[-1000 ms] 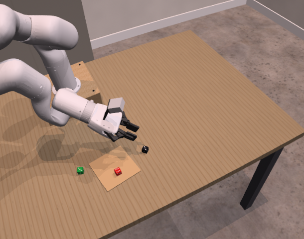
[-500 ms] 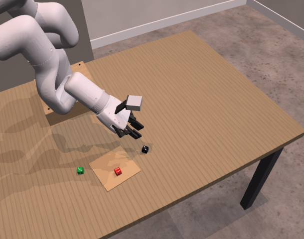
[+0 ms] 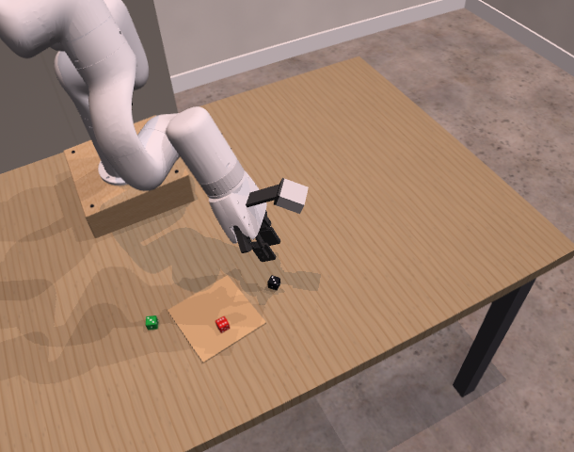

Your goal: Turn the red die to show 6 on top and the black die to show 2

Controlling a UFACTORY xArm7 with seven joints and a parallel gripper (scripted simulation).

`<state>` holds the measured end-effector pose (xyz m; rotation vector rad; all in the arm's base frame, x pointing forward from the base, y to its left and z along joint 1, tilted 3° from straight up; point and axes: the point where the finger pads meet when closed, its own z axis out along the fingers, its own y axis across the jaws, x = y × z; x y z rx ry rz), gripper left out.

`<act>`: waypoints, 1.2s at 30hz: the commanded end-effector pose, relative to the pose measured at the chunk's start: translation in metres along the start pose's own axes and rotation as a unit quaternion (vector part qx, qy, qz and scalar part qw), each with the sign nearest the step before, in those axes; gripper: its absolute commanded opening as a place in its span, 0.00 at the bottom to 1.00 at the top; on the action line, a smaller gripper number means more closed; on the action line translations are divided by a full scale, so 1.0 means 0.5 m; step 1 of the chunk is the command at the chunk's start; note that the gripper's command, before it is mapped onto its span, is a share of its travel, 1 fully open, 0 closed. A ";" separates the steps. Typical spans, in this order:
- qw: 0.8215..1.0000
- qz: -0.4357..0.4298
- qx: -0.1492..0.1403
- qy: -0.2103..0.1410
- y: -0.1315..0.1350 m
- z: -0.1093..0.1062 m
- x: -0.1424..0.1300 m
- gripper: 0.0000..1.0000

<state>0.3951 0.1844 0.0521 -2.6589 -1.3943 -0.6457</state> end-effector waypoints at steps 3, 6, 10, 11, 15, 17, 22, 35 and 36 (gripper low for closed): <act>0.995 -0.002 0.038 -0.090 0.001 -0.003 0.020 0.36; 0.992 -0.003 0.038 -0.117 0.002 -0.004 0.026 0.36; 0.987 -0.004 0.038 -0.154 0.001 -0.008 0.036 0.36; 0.985 -0.005 0.038 -0.167 0.002 -0.007 0.039 0.36; 0.983 -0.005 0.038 -0.178 0.002 -0.008 0.042 0.36; 0.980 -0.006 0.038 -0.195 0.002 -0.008 0.046 0.36; 0.977 -0.007 0.038 -0.212 0.001 -0.009 0.050 0.36; 0.976 -0.007 0.038 -0.212 0.001 -0.009 0.050 1.00; 0.976 -0.005 0.038 -0.212 0.001 -0.009 0.049 1.00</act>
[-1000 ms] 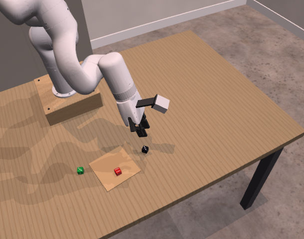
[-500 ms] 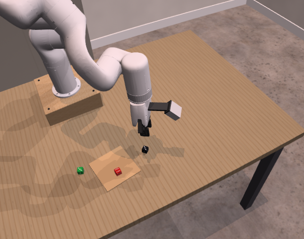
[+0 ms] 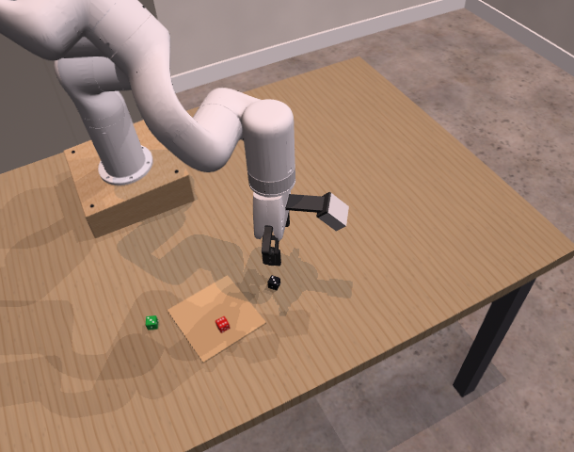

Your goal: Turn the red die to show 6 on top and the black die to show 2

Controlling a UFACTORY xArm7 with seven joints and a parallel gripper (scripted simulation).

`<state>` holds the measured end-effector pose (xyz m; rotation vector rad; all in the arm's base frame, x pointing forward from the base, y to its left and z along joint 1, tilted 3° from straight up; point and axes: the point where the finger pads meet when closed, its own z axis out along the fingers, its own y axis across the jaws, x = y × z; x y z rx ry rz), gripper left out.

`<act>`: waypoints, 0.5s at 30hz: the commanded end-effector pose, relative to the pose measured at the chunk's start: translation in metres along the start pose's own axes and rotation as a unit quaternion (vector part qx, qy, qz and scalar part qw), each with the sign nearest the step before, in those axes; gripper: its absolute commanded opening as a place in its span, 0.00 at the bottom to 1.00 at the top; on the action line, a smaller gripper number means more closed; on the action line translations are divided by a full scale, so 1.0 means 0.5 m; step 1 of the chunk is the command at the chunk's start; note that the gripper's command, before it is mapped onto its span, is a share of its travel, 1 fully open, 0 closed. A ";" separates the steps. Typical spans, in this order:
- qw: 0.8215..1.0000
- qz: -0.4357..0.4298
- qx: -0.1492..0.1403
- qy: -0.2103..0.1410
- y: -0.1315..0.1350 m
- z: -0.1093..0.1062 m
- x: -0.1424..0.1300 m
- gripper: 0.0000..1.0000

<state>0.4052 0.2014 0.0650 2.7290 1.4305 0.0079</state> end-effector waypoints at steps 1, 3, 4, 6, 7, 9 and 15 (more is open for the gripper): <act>1.000 0.008 -0.001 0.002 0.002 0.004 0.002 1.00; 0.999 0.044 -0.001 0.002 0.005 0.031 -0.003 1.00; 0.998 0.067 -0.001 0.002 0.006 0.049 -0.006 1.00; 0.995 0.101 -0.001 0.002 0.006 0.077 -0.012 1.00; 0.994 0.108 0.000 0.001 0.005 0.083 -0.013 1.00; 0.994 0.109 0.000 0.001 0.005 0.084 -0.014 0.36; 0.994 0.109 0.000 0.001 0.005 0.084 -0.014 0.36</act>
